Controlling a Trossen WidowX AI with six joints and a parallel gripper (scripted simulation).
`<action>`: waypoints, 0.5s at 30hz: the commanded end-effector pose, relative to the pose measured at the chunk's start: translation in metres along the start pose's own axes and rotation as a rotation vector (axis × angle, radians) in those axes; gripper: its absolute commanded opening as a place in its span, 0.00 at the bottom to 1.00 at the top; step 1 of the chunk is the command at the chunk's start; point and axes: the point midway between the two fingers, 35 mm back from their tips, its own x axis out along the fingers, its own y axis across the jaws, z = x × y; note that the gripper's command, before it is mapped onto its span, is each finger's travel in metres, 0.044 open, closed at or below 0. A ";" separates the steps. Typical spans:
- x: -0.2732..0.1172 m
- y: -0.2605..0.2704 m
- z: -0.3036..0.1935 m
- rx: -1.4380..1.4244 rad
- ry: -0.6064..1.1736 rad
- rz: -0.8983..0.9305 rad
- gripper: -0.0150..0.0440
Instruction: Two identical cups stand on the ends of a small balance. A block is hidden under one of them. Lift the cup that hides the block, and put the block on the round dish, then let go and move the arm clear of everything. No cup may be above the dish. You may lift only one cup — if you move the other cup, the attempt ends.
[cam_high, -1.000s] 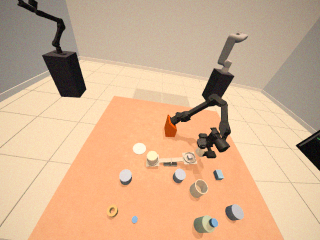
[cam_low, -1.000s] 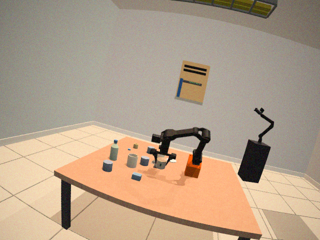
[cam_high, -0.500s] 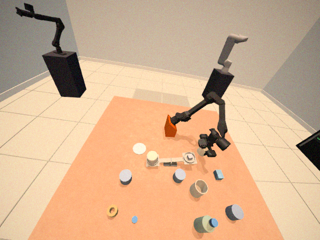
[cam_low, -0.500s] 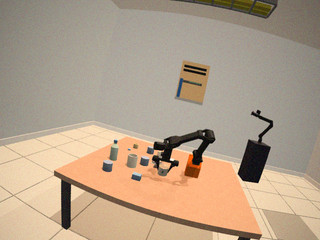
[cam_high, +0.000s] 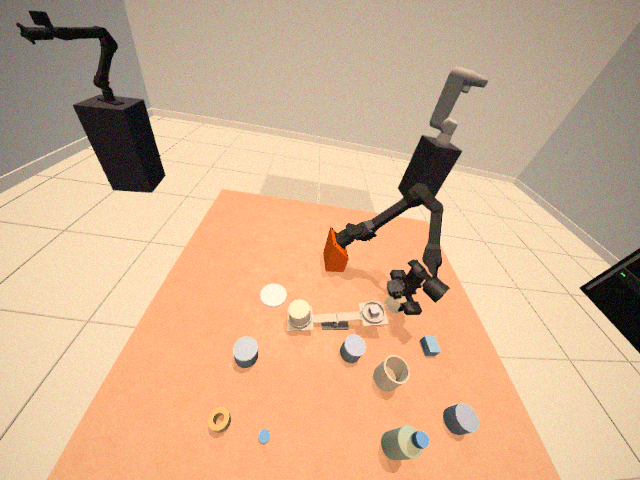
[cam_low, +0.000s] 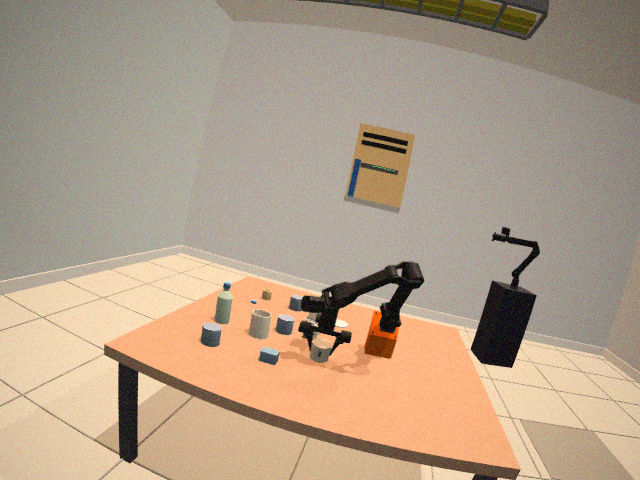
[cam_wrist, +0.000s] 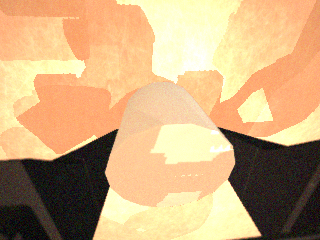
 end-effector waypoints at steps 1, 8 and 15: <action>0.008 -0.001 0.002 0.009 -0.007 -0.003 0.25; 0.019 -0.001 0.002 0.009 -0.006 -0.003 0.25; 0.014 0.000 0.000 -0.001 0.002 0.001 0.48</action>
